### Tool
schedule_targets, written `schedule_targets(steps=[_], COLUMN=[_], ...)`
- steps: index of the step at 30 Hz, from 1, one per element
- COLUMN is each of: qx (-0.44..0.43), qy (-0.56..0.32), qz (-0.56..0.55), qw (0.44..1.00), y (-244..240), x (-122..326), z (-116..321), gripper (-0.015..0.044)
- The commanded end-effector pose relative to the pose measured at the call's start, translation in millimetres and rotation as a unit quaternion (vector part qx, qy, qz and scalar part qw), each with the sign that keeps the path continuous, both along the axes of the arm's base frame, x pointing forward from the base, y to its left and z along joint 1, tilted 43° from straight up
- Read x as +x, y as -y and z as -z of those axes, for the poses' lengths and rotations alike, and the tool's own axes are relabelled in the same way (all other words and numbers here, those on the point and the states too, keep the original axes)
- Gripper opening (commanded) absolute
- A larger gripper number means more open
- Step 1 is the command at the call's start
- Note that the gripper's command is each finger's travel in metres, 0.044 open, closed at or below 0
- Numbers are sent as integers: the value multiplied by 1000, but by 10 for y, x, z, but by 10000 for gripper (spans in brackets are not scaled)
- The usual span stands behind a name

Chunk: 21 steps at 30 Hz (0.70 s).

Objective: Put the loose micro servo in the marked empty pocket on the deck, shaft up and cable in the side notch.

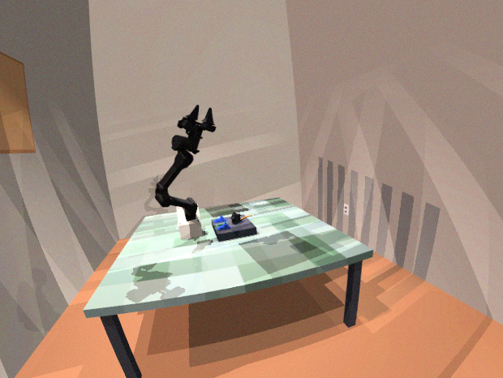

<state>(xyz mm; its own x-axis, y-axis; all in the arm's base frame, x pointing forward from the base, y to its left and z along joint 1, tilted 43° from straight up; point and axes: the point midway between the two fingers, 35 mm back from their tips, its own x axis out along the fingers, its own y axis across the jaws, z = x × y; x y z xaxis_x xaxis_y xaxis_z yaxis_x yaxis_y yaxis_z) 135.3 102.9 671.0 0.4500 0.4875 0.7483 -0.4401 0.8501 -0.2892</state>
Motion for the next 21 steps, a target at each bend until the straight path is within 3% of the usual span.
schedule_targets(steps=[1,8,21], qx=[12,43,75], qy=[-49,-159,-272], qz=[-10,-39,-58], qw=[999,986,958], y=[-43,-139,-225], x=[236,701,1185], z=[108,377,764], gripper=[440,440,440])
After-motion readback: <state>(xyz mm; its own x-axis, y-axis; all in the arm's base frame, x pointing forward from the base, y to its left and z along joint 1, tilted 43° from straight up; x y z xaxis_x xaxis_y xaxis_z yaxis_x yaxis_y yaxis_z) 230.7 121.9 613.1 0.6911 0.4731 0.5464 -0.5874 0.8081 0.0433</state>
